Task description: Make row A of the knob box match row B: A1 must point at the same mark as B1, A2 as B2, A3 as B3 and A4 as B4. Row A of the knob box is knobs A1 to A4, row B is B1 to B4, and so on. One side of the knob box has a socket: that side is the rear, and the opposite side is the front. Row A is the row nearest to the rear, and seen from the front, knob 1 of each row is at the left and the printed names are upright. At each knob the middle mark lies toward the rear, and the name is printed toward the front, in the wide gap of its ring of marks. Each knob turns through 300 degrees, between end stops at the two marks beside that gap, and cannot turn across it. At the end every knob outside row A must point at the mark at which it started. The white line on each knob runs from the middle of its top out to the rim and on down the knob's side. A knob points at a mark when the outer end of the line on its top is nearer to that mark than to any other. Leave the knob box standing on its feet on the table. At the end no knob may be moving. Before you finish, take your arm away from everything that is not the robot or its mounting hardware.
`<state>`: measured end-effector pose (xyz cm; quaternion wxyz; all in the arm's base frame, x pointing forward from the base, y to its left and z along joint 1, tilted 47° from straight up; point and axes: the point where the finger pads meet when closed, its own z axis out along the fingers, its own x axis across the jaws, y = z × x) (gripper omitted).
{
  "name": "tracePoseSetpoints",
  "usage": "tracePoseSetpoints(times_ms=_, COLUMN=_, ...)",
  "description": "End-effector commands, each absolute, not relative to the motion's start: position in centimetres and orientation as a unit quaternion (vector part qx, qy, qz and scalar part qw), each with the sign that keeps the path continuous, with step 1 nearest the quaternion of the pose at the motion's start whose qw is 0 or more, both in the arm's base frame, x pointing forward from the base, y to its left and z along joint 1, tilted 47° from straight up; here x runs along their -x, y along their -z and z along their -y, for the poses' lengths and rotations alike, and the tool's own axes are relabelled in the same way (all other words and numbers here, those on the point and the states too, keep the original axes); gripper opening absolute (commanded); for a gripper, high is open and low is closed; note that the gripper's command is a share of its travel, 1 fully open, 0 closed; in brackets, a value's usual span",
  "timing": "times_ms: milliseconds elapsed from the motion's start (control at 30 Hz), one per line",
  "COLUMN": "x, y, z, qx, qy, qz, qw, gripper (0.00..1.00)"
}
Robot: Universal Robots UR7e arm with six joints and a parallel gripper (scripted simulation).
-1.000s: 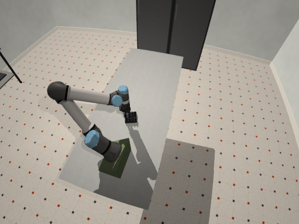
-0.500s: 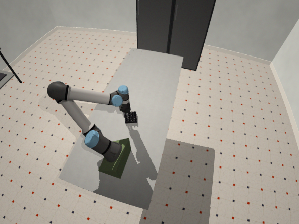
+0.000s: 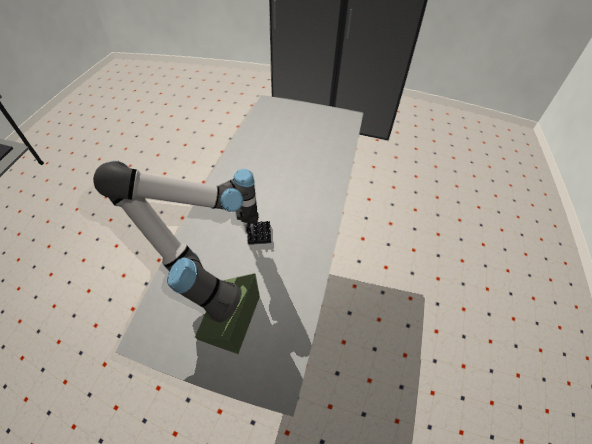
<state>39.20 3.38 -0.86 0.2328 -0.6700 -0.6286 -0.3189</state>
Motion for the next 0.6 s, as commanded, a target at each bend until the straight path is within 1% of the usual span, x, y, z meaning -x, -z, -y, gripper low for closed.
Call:
tracePoseSetpoints(times_ms=0, x=-39.22, y=0.85, z=-3.33, qx=0.670, qy=0.319, qz=0.629, qw=0.232, gripper=0.46)
tracePoseSetpoints(times_ms=567, x=-39.33, y=1.40, z=-3.90, qx=0.670, qy=0.319, qz=0.629, qw=0.232, gripper=0.46)
